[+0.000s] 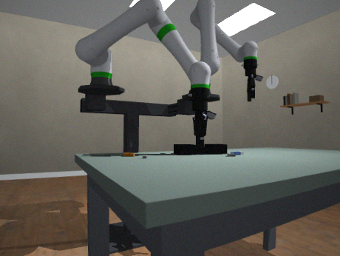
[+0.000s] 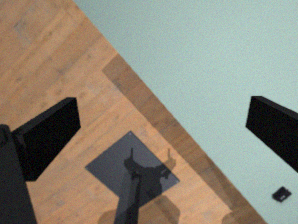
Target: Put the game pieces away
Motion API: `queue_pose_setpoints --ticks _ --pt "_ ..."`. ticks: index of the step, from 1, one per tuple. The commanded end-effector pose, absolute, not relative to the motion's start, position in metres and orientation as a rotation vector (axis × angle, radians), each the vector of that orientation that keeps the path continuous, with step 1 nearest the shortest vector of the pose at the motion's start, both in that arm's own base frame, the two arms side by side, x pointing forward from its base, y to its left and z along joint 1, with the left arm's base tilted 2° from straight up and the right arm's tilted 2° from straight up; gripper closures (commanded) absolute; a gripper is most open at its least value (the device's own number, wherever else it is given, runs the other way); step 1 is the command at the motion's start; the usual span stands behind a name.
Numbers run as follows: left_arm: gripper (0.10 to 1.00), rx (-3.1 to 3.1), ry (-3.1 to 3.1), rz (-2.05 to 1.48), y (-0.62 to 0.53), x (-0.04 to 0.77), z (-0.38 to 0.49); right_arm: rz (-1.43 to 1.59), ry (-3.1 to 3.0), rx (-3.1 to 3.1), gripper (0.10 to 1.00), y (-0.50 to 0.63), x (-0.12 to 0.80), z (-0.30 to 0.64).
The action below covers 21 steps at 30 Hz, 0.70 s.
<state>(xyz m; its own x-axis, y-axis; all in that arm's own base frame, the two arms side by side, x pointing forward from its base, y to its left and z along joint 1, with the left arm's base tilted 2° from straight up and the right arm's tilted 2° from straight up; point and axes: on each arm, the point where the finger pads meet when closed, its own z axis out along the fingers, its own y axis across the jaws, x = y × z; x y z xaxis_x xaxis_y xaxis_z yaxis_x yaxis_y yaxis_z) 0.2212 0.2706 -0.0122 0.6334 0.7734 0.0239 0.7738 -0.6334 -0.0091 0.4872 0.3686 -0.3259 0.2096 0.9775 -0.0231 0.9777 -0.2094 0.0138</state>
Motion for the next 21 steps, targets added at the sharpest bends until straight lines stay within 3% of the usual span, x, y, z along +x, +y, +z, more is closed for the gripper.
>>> queue_pose_setpoints --ticks 1,5,6,21 --pt "0.098 -2.822 -1.337 -0.03 0.2711 0.2216 -0.0117 -0.011 1.959 2.423 0.885 0.3694 0.488 -0.3249" --pt "0.098 -2.822 -1.337 -0.03 0.2711 0.2216 -0.0117 -0.011 1.96 2.423 0.885 0.3692 0.488 -0.3249" --pt "0.098 -2.822 -1.337 -0.03 0.2711 0.2216 -0.0117 -0.011 1.96 2.423 0.825 0.3692 0.488 -0.3249" --pt "0.098 -2.822 -1.337 -0.03 0.2711 0.2216 -0.0117 -0.011 1.96 2.423 0.825 0.3692 0.488 -0.3249"
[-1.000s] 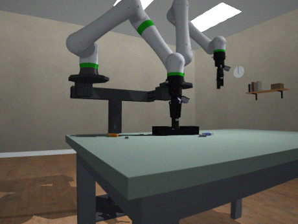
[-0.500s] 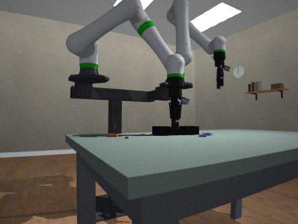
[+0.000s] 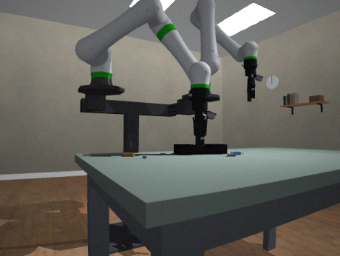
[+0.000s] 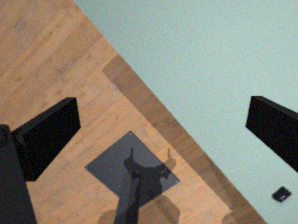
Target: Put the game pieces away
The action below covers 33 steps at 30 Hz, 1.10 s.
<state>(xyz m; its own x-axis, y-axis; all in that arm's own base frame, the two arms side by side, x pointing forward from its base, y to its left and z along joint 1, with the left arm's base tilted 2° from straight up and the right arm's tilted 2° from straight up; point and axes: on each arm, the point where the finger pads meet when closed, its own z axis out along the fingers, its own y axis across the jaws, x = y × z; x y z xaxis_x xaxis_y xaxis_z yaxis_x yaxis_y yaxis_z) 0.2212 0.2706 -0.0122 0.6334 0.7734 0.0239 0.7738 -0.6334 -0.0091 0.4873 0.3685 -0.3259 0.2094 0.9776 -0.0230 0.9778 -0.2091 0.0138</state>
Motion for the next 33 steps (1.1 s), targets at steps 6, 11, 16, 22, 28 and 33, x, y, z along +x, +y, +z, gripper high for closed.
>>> queue_pose_setpoints --ticks 6,11,16,22,28,33 --pt "0.098 -2.822 -1.337 -0.03 0.271 0.222 -0.012 -0.011 1.96 2.423 0.825 0.369 0.488 -0.32" --pt "0.098 -2.822 -1.337 -0.03 0.271 0.222 -0.012 -0.011 1.96 2.423 0.825 0.37 0.488 -0.313" --pt "0.098 -2.822 -1.337 -0.03 0.271 0.222 -0.012 -0.011 1.96 2.423 0.825 0.37 0.488 -0.309" --pt "0.098 -2.822 -1.337 -0.03 0.271 0.222 -0.012 -0.011 1.96 2.423 0.825 0.37 0.488 -0.301" --pt "0.098 -2.822 -1.337 -0.03 0.271 0.222 -0.012 -0.011 1.96 2.423 0.825 0.37 0.488 -0.278" --pt "0.098 -2.822 -1.337 -0.03 0.271 0.222 -0.012 -0.011 1.96 2.423 0.825 0.37 0.488 -0.274"
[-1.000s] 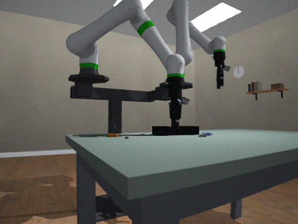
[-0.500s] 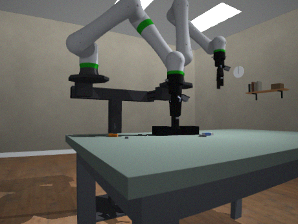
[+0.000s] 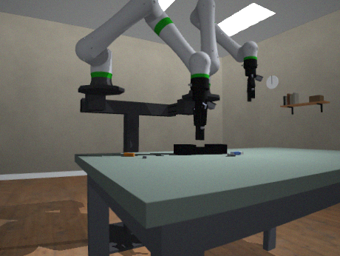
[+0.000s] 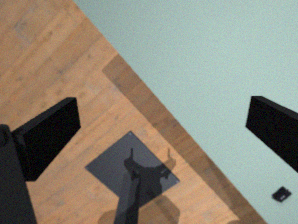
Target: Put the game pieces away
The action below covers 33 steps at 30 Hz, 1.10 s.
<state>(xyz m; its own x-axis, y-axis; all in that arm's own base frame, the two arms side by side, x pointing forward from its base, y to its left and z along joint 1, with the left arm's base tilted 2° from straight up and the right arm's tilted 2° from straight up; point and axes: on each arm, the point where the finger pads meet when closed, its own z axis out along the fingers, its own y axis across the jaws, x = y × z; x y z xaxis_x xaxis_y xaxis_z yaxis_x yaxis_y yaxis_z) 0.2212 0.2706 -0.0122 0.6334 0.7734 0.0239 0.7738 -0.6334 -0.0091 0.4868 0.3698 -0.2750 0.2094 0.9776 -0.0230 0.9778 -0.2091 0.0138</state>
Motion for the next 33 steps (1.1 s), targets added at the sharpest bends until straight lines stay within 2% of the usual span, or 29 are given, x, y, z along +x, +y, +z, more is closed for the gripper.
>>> queue_pose_setpoints --ticks 1,2,3,33 --pt "0.098 -2.822 -1.337 -0.03 0.271 0.222 -0.012 -0.011 1.96 2.423 0.825 0.37 0.488 -0.274" --pt "0.098 -2.822 -1.337 -0.03 0.271 0.222 -0.012 -0.011 1.96 2.423 0.825 0.37 0.488 -0.274" --pt "0.098 -2.822 -1.337 -0.03 0.271 0.222 -0.012 -0.011 1.96 2.423 0.098 0.371 0.488 -0.27" --pt "0.098 -2.822 -1.337 -0.03 0.271 0.222 -0.012 -0.011 1.96 2.423 0.098 0.373 0.487 -0.166"
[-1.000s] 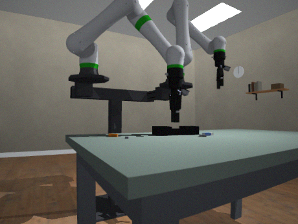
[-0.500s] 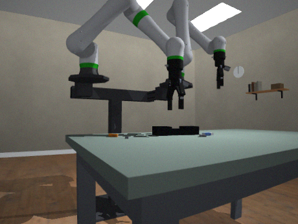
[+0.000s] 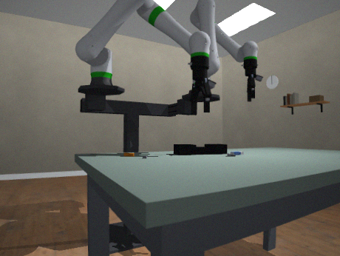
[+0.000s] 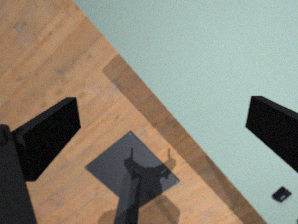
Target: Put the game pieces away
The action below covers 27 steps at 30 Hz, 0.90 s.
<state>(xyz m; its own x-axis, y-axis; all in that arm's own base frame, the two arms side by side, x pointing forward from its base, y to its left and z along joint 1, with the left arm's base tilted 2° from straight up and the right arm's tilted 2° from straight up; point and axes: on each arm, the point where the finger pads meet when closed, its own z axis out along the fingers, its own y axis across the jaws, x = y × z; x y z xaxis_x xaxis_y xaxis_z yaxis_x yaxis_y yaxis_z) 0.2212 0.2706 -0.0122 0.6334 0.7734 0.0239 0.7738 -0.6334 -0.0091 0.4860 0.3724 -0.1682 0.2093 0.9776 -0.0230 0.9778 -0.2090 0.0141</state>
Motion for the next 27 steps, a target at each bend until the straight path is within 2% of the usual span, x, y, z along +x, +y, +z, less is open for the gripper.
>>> queue_pose_setpoints --ticks 1,27 --pt "0.098 -2.822 -1.337 -0.03 0.2711 0.2216 -0.0117 -0.011 1.96 2.423 0.098 0.3732 0.4865 -0.1616" --pt "0.098 -2.822 -1.337 -0.03 0.2711 0.2216 -0.0117 -0.012 1.96 2.423 0.098 0.3733 0.4864 -0.1549"
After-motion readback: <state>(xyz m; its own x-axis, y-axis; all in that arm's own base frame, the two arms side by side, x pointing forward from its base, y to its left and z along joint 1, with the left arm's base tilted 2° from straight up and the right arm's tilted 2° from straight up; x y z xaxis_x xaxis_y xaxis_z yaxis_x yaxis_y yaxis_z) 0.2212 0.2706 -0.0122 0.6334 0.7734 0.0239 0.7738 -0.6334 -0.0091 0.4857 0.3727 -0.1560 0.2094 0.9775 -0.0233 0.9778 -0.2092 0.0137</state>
